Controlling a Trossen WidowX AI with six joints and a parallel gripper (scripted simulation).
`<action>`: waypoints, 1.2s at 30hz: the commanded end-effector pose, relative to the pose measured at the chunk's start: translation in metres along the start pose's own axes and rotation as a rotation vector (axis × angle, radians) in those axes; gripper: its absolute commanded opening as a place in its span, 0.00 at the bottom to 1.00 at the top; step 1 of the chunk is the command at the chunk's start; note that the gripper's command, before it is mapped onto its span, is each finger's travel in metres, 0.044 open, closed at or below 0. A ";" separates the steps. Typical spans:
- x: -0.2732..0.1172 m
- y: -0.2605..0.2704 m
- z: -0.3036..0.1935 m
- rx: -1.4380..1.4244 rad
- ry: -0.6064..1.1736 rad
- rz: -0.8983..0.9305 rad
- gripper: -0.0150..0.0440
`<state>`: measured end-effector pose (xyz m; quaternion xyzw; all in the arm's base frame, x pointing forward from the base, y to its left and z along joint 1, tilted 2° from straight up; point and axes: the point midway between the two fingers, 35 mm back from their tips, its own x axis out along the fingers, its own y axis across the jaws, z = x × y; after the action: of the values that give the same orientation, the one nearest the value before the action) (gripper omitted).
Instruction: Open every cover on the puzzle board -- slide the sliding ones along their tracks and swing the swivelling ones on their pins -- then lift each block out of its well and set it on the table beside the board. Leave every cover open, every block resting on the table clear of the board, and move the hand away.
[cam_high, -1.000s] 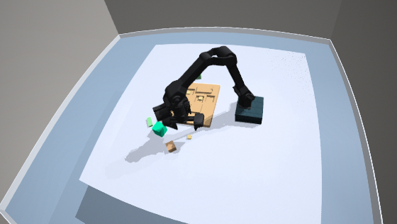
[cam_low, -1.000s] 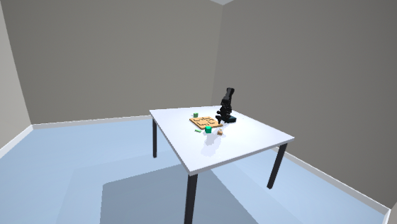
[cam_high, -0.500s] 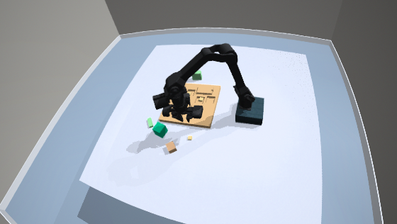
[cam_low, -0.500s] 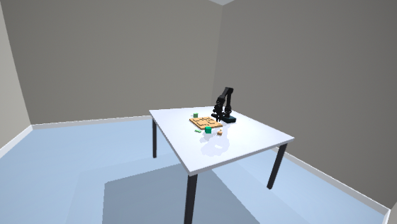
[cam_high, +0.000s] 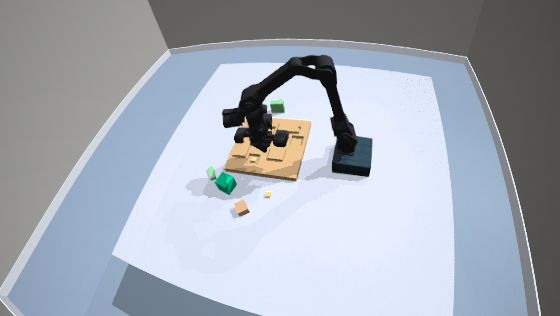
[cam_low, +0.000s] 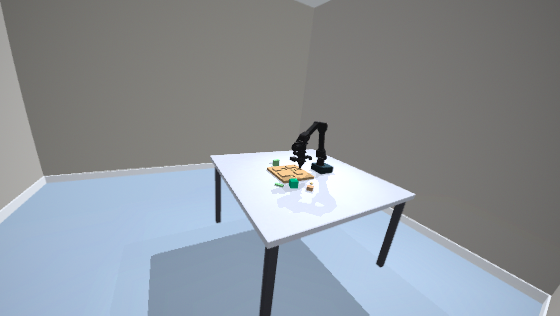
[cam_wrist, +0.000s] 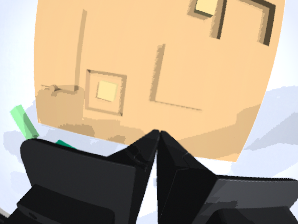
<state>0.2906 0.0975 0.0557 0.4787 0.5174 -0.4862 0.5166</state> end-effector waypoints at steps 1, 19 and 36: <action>0.001 -0.001 0.027 0.015 -0.005 0.001 0.25; 0.002 -0.026 0.121 0.090 -0.013 0.000 0.25; 0.052 -0.029 0.123 0.090 -0.013 0.000 0.25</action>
<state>0.2729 -0.0261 0.0189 0.5007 0.4904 -0.5117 0.4970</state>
